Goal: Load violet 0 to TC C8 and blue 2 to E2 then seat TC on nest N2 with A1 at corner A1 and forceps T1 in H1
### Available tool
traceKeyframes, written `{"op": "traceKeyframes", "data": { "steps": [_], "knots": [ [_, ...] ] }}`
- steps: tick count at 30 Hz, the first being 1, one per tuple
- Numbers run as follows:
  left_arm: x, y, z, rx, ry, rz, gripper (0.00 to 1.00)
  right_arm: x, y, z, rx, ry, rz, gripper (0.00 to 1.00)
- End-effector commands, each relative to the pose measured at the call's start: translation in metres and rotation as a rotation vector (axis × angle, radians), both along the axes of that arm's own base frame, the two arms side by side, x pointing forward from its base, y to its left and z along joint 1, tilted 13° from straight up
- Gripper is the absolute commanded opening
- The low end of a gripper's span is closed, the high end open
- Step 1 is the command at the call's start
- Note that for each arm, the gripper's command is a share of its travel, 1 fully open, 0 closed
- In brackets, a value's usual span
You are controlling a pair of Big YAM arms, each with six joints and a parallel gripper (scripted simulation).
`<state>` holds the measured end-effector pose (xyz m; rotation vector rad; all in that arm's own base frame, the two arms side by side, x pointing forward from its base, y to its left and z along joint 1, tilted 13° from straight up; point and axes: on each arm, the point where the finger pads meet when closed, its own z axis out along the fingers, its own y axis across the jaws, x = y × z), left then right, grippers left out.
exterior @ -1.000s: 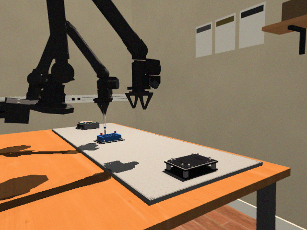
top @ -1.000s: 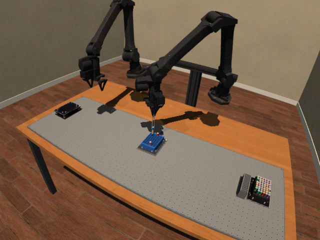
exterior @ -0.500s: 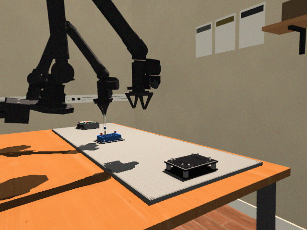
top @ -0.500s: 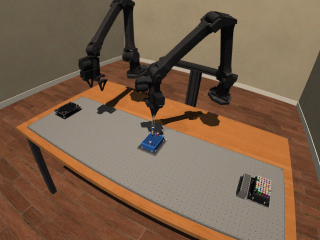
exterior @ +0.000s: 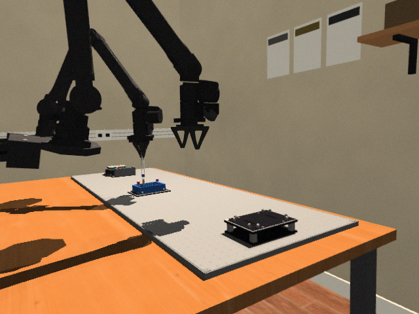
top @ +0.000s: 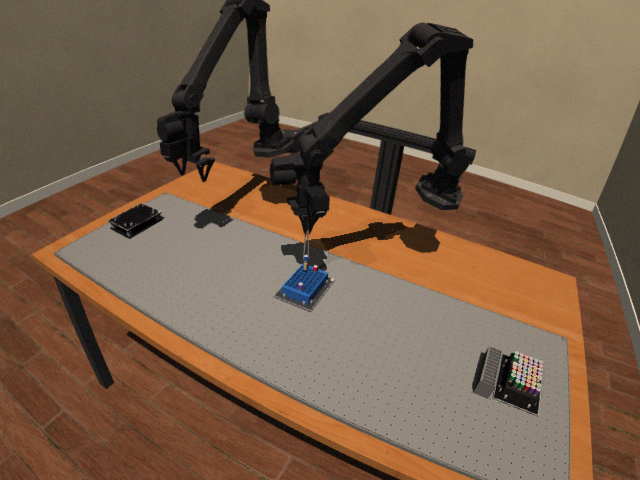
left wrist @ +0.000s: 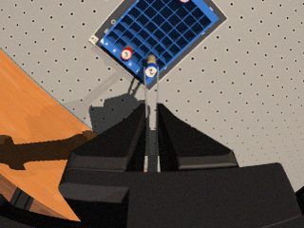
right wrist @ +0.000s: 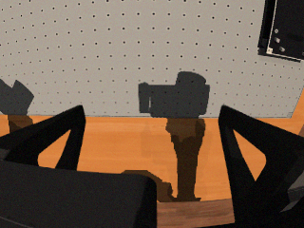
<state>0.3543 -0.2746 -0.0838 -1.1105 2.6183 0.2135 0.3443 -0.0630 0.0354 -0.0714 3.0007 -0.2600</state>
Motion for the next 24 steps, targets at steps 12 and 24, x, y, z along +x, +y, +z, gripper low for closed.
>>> {"op": "traceKeyframes", "data": {
  "steps": [12,24],
  "knots": [
    [0.0051,0.0014,-0.0088,0.002,-0.006,-0.003,0.09,0.0307,-0.0048,0.0245,-0.008,-0.082,-0.019,1.00],
    [0.0052,0.0017,-0.0113,0.004,-0.006,-0.004,0.09,0.0307,-0.0048,0.0245,-0.008,-0.082,-0.019,1.00]
  ]
}}
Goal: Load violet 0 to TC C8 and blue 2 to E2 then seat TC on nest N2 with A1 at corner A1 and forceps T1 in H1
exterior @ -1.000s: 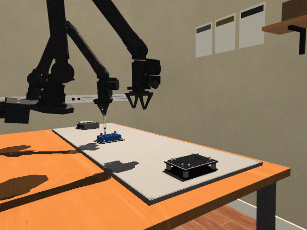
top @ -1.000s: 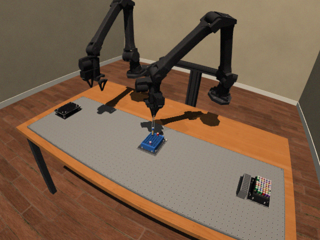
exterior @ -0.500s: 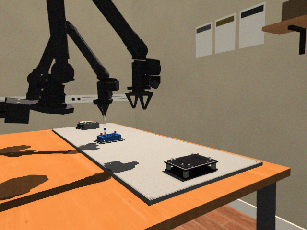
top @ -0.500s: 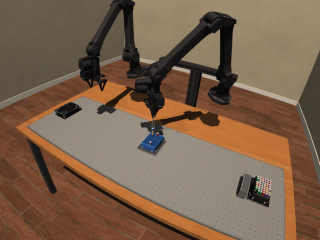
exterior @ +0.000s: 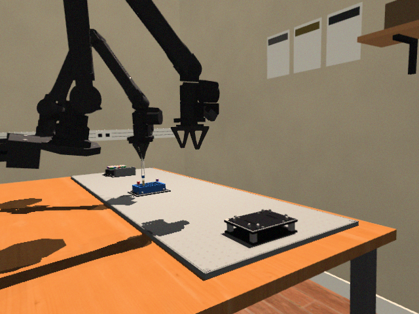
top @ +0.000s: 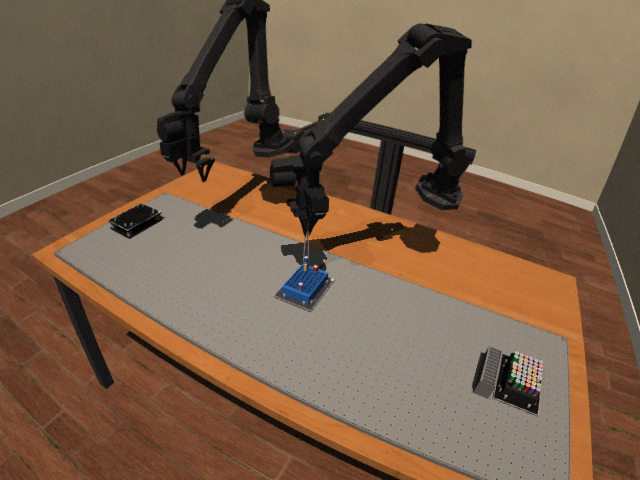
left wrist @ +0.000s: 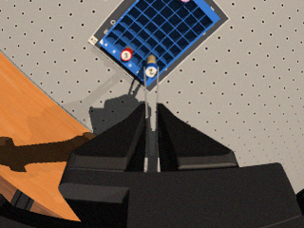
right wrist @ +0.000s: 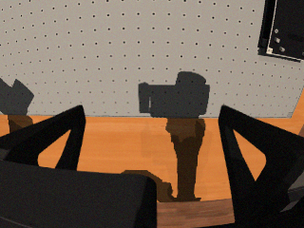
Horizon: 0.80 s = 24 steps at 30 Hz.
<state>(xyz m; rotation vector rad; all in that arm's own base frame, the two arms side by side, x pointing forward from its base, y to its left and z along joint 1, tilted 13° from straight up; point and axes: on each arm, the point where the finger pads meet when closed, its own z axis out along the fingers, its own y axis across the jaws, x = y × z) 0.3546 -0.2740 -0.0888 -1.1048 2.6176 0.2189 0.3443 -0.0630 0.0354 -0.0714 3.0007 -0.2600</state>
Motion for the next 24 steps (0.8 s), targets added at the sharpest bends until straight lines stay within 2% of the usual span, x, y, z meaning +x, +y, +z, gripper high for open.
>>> {"op": "traceKeyframes", "data": {
  "steps": [1,24],
  "knots": [
    [0.0051,0.0010,-0.0064,-0.001,-0.006,-0.001,0.09,0.0307,-0.0048,0.0245,-0.008,-0.082,-0.019,1.00],
    [0.0051,0.0019,-0.0127,0.005,-0.006,-0.006,0.09,0.0307,-0.0048,0.0245,-0.008,-0.082,-0.019,1.00]
  ]
}}
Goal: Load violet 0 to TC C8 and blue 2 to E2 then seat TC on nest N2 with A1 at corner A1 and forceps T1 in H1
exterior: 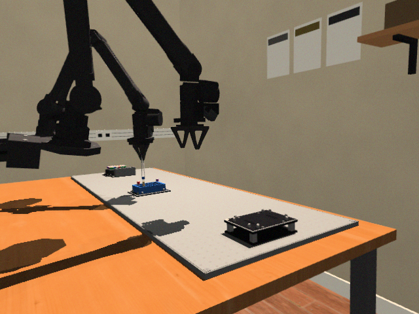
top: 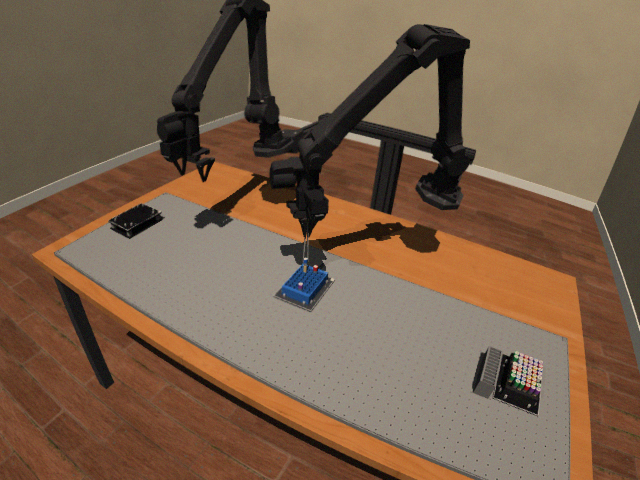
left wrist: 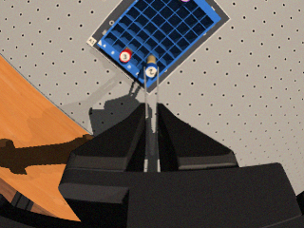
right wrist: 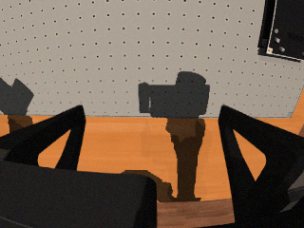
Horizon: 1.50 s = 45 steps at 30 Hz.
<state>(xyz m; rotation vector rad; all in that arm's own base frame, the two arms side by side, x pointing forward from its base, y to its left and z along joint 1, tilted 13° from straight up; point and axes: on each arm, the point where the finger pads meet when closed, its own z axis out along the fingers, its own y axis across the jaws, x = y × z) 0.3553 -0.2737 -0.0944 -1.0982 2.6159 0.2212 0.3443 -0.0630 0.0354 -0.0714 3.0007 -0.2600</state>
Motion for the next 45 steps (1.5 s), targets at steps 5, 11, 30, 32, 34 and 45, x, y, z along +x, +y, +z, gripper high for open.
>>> {"op": "traceKeyframes", "data": {
  "steps": [5,11,30,32,34,45],
  "knots": [
    [0.0045,0.0018,-0.0089,0.003,-0.004,-0.003,0.09,0.0307,-0.0048,0.0245,-0.008,-0.082,-0.019,1.00],
    [0.0049,0.0020,-0.0114,0.004,-0.006,-0.004,0.09,0.0307,-0.0048,0.0245,-0.008,-0.082,-0.019,1.00],
    [0.0057,0.0016,-0.0126,0.003,-0.009,-0.005,0.09,0.0307,-0.0048,0.0245,-0.008,-0.082,-0.019,1.00],
    [0.0054,0.0019,-0.0133,0.005,-0.008,-0.005,0.09,0.0307,-0.0048,0.0245,-0.008,-0.082,-0.019,1.00],
    [0.0054,0.0019,-0.0134,0.005,-0.008,-0.005,0.09,0.0307,-0.0048,0.0245,-0.008,-0.082,-0.019,1.00],
    [0.0056,0.0018,-0.0132,0.004,-0.009,-0.005,0.09,0.0307,-0.0048,0.0245,-0.008,-0.082,-0.019,1.00]
  ]
}}
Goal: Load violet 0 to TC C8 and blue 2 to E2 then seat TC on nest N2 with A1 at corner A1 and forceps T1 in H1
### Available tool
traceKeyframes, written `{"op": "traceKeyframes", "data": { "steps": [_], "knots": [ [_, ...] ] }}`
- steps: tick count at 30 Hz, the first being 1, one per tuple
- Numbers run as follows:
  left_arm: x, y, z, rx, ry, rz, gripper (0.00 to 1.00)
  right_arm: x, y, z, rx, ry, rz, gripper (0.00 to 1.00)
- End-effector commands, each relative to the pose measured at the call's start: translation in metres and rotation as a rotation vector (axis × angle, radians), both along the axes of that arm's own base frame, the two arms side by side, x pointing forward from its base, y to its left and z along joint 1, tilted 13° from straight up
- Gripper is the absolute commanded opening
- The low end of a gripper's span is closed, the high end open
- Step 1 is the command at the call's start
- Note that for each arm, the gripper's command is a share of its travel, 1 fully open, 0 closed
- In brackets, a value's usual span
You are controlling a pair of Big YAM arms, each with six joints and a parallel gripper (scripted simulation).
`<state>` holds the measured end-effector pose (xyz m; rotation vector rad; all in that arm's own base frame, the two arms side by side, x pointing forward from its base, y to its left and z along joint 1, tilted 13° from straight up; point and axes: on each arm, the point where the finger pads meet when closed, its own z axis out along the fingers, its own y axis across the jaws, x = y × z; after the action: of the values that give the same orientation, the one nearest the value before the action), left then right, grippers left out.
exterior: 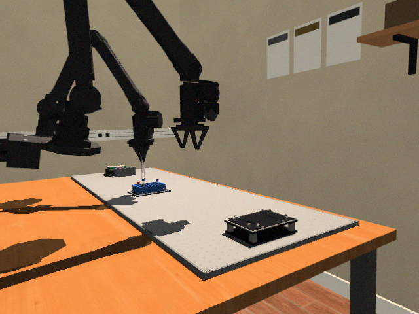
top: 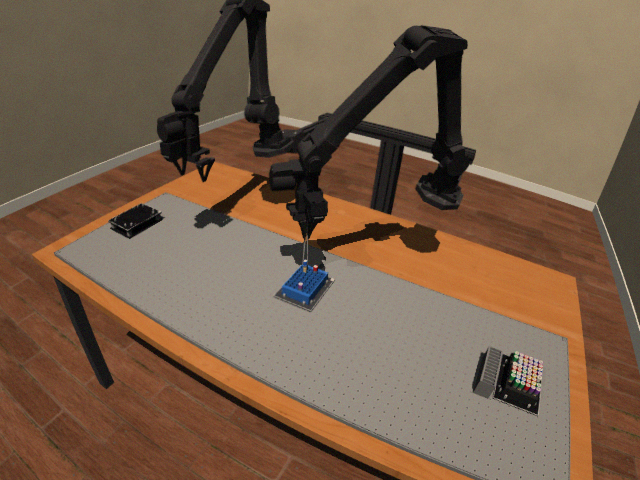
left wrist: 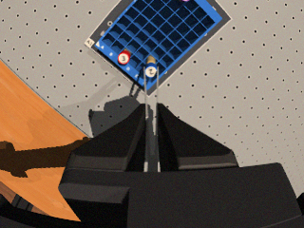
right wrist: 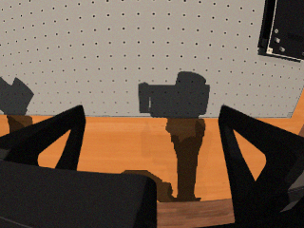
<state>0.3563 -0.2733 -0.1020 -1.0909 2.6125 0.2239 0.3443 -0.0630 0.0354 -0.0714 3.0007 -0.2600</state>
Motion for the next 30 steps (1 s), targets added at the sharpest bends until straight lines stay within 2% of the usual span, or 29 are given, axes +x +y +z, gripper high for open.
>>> {"op": "traceKeyframes", "data": {
  "steps": [1,27,28,30],
  "knots": [
    [0.005,0.001,-0.006,-0.001,-0.005,-0.001,0.09,0.031,-0.005,0.024,-0.008,-0.082,-0.019,1.00],
    [0.004,0.001,-0.006,0.000,-0.005,-0.001,0.09,0.031,-0.005,0.024,-0.008,-0.082,-0.019,1.00],
    [0.004,0.020,-0.010,0.014,0.010,0.028,0.09,0.031,-0.005,0.024,-0.008,-0.082,-0.019,1.00],
    [0.004,0.020,-0.010,0.014,0.010,0.028,0.09,0.031,-0.005,0.024,-0.008,-0.082,-0.019,1.00]
  ]
}}
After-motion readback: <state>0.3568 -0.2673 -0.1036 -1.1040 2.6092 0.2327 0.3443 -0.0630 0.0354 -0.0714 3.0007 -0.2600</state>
